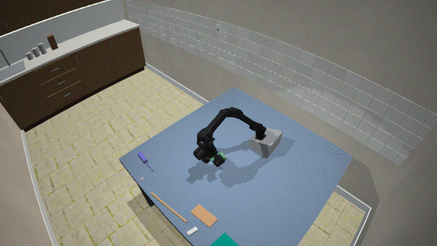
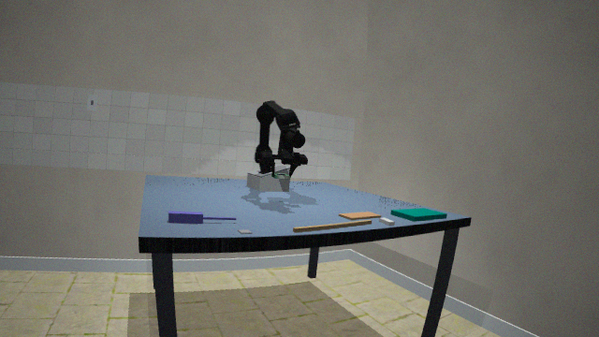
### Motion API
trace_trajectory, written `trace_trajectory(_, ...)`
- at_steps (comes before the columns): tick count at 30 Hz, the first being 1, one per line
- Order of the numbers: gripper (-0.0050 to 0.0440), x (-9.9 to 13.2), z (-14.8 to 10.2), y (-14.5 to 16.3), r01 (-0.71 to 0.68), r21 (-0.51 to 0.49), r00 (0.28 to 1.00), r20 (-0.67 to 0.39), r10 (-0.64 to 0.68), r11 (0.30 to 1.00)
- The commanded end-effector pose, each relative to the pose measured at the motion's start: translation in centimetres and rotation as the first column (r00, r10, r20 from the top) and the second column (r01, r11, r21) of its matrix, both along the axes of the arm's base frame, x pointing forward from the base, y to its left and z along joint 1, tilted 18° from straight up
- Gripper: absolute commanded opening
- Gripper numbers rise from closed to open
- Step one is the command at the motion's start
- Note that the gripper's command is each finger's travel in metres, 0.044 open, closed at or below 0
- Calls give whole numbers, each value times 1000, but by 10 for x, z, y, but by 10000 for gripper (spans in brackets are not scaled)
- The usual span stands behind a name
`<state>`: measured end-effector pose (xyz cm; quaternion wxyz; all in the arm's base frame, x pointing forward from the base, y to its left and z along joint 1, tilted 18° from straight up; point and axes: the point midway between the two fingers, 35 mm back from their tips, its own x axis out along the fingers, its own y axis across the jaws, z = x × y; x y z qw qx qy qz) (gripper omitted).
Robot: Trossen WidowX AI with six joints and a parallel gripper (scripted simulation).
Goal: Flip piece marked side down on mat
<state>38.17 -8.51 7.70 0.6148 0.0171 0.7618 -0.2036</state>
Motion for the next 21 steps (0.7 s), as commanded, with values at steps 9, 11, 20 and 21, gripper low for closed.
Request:
trace_trajectory(9,0,6,4,-1,-21,-19,998,59,22,1000)
trace_trajectory(11,0,8,4,-1,-29,-26,996,84,31,999)
trace_trajectory(20,0,18,6,-4,-56,-59,982,179,66,997)
trace_trajectory(21,0,18,6,-4,-56,-59,982,179,66,997)
